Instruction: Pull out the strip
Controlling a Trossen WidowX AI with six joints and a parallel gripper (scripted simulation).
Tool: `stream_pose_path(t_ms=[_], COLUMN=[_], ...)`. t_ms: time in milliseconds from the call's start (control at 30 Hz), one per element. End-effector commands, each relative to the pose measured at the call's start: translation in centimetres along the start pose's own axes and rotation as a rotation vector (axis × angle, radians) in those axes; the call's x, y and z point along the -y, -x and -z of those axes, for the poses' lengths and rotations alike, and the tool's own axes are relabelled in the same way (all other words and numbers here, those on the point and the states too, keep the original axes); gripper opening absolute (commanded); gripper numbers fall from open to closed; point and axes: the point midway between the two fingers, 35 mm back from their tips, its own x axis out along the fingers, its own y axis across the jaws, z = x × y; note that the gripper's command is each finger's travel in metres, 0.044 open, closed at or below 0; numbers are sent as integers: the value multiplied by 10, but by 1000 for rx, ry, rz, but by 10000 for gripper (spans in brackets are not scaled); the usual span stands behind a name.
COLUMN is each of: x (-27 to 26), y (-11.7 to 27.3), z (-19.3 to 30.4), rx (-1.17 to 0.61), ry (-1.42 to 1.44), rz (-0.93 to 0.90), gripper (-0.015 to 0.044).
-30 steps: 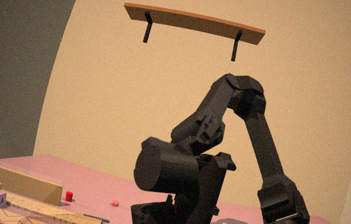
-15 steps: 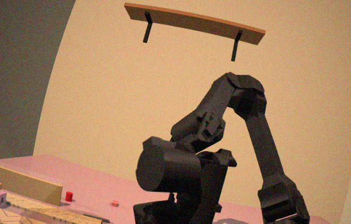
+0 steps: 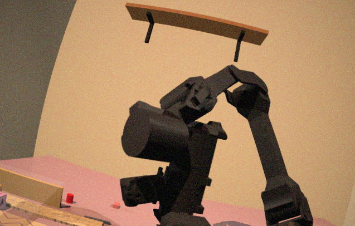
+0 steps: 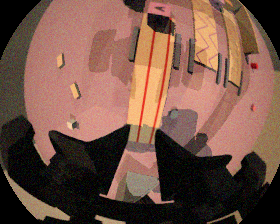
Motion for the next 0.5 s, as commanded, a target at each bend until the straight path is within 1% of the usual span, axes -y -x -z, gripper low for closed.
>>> stream_pose_path(t_ms=[0,233,467], x=[0,-1,-2], y=[1,6,11], z=[-16,-40,-64], rx=[-5,-4,-3], ry=[1,0,-1], rz=[5,5,5], gripper=[262,440,440])
